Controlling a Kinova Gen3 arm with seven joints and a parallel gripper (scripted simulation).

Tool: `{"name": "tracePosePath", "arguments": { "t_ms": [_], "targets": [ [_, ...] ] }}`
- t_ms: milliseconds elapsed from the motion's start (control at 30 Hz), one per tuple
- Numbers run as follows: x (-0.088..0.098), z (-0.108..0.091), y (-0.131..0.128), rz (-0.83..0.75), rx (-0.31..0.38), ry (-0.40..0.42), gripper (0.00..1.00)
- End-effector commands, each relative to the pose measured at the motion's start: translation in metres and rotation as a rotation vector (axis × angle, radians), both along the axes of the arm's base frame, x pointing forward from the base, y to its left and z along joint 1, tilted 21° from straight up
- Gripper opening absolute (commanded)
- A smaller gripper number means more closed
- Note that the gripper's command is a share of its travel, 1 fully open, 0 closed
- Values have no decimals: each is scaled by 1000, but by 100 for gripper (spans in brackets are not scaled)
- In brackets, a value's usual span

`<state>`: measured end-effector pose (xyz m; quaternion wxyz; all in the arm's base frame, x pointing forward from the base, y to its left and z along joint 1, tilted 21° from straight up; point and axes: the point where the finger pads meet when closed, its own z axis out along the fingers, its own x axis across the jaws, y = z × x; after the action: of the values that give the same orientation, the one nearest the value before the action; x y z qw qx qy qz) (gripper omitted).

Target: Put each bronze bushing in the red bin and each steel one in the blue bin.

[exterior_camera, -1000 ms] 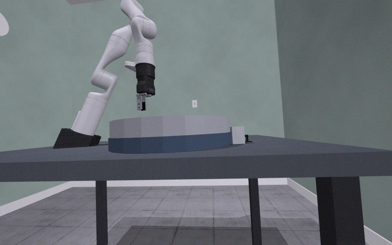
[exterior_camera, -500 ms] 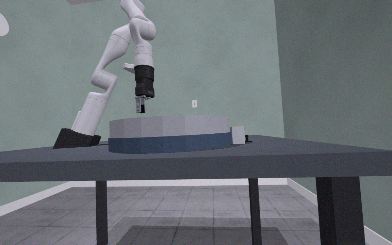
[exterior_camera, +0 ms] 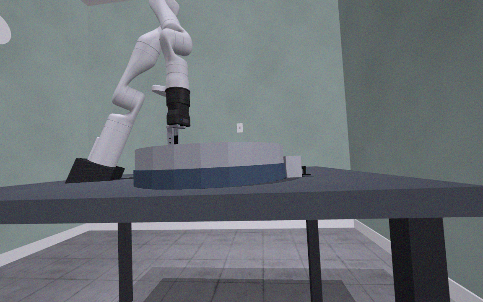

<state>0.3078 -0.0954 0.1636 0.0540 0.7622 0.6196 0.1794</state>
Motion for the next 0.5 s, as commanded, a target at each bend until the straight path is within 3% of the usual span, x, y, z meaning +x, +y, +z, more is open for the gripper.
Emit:
{"name": "tracePosePath", "arguments": {
  "t_ms": [0, 467],
  "targets": [
    [1, -8, 3, 3, 6, 6, 45],
    [4, -14, 3, 3, 6, 5, 45]
  ]
}}
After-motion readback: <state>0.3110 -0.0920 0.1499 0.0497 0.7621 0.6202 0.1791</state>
